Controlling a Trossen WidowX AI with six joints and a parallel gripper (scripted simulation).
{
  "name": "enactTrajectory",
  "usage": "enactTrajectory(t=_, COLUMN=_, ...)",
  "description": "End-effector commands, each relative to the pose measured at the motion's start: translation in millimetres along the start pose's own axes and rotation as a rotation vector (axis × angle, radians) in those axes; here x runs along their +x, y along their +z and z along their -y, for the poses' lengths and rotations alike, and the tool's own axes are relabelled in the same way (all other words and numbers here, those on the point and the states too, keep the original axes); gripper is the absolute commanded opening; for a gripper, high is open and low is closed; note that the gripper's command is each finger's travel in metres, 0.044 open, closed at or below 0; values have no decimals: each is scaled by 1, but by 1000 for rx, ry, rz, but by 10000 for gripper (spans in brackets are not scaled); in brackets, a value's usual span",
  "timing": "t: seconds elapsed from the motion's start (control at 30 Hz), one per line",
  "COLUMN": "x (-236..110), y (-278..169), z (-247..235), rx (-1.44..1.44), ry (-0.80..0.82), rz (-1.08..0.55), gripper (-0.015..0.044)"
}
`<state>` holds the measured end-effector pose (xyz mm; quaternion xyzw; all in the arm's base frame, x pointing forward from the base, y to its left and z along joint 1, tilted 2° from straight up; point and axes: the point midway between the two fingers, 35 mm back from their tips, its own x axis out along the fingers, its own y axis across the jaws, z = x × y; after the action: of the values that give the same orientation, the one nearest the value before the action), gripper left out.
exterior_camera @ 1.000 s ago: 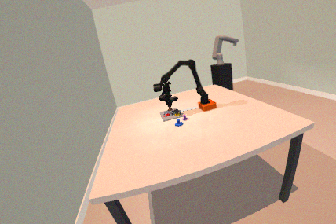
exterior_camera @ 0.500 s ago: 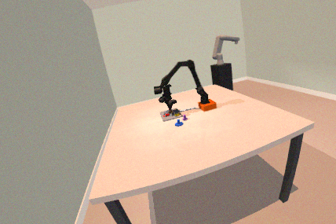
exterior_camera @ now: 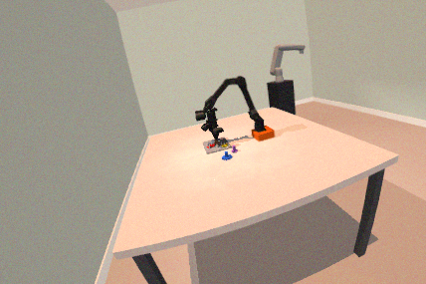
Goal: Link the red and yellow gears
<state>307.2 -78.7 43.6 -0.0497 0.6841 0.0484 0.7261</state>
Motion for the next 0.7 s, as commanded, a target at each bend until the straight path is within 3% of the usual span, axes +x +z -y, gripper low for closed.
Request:
enactTrajectory(t=0.0, x=1, y=1, z=-1, rx=-73, ry=4, rz=1, gripper=0)
enactTrajectory(t=0.4, x=3, y=-1, z=0, rx=-383, ry=3, rz=1, gripper=0)
enactTrajectory(t=0.67, x=5, y=0, z=0, rx=-343, ry=4, rz=1, gripper=0)
